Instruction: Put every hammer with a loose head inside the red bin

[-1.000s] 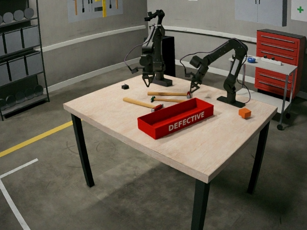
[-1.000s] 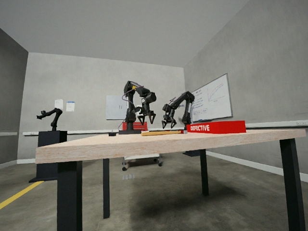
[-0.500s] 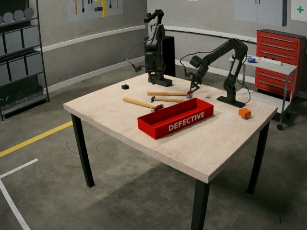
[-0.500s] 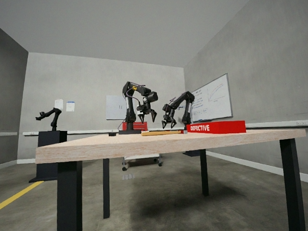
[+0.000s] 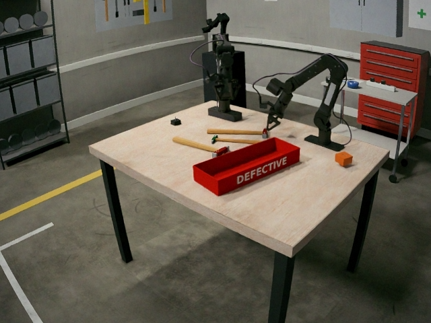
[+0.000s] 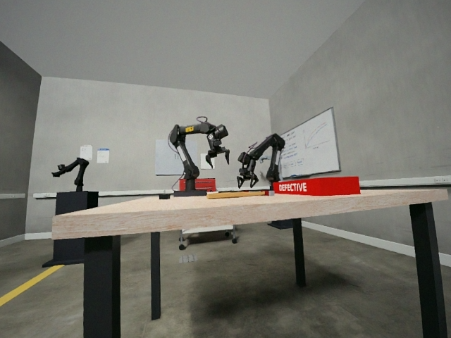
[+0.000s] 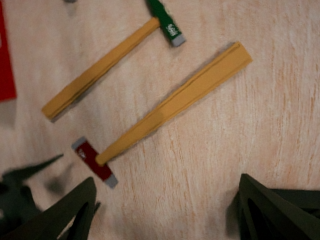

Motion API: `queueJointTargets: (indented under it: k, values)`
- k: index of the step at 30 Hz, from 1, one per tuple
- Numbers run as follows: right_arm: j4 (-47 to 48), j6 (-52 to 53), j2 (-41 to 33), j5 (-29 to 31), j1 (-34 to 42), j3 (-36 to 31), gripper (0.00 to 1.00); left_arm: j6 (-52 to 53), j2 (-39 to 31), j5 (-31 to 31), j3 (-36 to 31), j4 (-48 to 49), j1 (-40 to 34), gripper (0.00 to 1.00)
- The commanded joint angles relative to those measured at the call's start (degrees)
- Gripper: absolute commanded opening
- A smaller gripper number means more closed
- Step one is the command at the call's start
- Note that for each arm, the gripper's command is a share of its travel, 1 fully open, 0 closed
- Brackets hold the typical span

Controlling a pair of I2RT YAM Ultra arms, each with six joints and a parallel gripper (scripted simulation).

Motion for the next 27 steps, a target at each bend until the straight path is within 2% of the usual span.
queueJointTargets:
  k: [1,10,15,19,23,25,27]
  values:
    - [-3.39,-8.80,-4.93,1.15,3.59,2.87,1.00,0.37,-1.42,0.02,0.18,0.71,-0.16,1.00]
    - [-7.75,-21.74,-14.94,1.70,11.98,4.56,1.00,0.37,-1.42,0.02,0.18,0.71,-0.16,1.00]
    - [-10.21,-30.30,-22.58,1.98,17.90,5.31,1.00,1.76,-1.19,-2.88,1.45,2.24,0.30,0.43]
    - [-12.51,-37.25,-28.21,2.31,22.57,6.22,1.00,4.60,0.27,-9.42,4.22,4.12,1.30,0.43]
    - [-14.59,-43.77,-33.91,2.59,27.19,7.05,1.00,11.01,3.45,-18.19,10.78,5.67,4.27,0.43]
    - [-14.59,-43.77,-33.91,2.59,27.19,7.05,1.00,11.01,3.45,-18.19,10.78,5.67,4.27,0.43]
    - [-15.83,-46.36,-35.97,2.85,29.66,7.76,1.00,17.09,8.73,-19.56,15.31,6.79,7.34,0.43]
